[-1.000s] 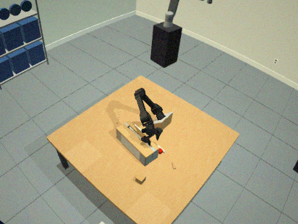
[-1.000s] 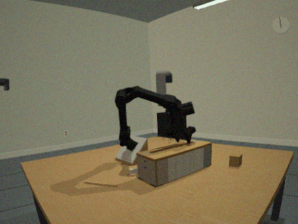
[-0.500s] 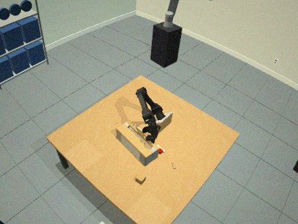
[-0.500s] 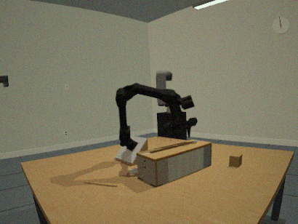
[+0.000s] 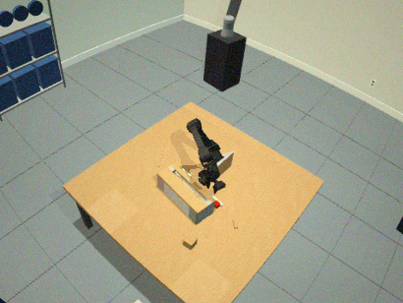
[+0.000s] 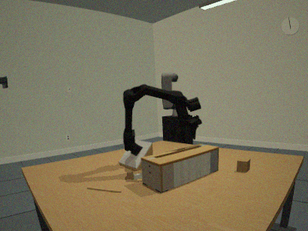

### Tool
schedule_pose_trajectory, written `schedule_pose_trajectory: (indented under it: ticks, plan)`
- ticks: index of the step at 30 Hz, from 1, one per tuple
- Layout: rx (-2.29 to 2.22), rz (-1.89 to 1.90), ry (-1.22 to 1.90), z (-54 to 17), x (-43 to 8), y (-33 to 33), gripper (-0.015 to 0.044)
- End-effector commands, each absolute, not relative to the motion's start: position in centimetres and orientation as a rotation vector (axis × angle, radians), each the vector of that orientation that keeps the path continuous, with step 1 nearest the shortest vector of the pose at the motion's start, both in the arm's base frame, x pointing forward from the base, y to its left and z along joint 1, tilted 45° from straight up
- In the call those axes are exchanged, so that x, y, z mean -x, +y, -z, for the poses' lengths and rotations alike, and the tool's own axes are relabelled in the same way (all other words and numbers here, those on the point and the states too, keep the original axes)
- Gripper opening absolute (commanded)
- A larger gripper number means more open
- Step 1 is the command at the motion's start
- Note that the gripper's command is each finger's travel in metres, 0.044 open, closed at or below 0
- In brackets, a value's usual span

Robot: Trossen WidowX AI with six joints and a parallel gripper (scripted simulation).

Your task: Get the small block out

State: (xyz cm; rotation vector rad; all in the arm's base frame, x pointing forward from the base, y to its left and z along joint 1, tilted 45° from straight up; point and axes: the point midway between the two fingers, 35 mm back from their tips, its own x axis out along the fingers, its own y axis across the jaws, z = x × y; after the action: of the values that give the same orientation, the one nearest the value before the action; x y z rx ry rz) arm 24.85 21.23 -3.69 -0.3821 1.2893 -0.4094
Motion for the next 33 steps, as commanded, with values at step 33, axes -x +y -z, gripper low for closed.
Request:
schedule_pose_trajectory:
  ticks: [33]
  plan:
    - [3.076,-1.617,0.897,5.9,-21.9,24.6,0.0285]
